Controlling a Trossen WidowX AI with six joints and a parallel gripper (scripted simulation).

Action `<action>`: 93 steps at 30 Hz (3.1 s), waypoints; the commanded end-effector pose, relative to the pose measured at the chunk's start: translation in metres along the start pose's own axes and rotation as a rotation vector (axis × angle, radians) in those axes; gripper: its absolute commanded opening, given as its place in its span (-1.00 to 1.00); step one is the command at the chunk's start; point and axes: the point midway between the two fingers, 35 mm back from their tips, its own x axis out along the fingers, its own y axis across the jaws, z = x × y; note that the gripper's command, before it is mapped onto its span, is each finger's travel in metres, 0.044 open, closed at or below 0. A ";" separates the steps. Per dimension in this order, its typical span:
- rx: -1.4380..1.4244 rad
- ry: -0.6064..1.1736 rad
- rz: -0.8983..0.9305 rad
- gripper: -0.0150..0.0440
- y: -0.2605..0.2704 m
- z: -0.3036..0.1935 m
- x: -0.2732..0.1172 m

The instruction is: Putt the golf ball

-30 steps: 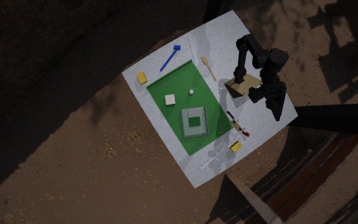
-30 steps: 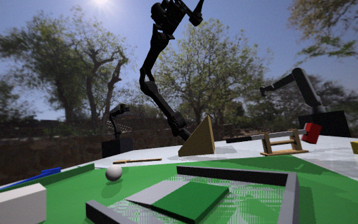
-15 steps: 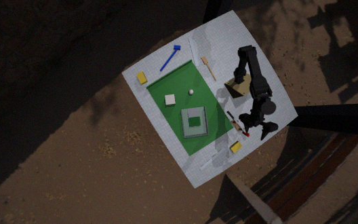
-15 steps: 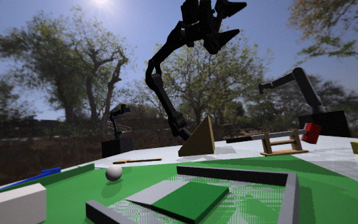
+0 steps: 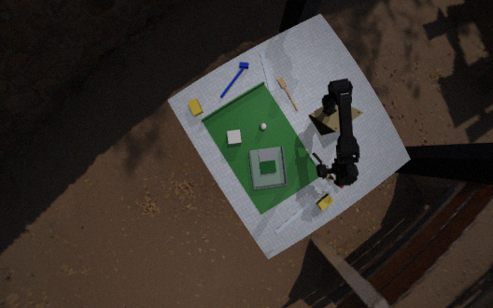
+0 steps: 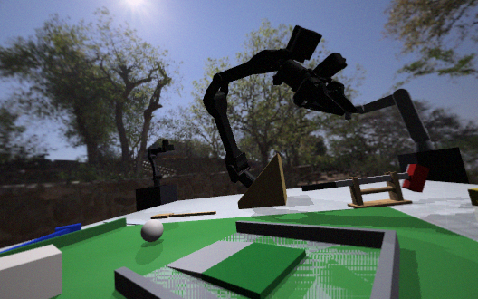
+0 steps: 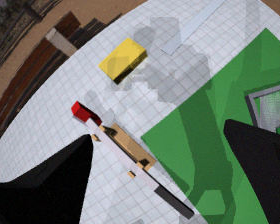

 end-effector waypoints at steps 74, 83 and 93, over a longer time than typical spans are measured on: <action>-0.745 0.426 0.155 -0.16 0.000 -0.149 0.122; -0.745 0.426 0.155 -0.49 0.000 -0.146 0.119; -0.745 0.424 0.157 -0.49 0.011 -0.109 0.075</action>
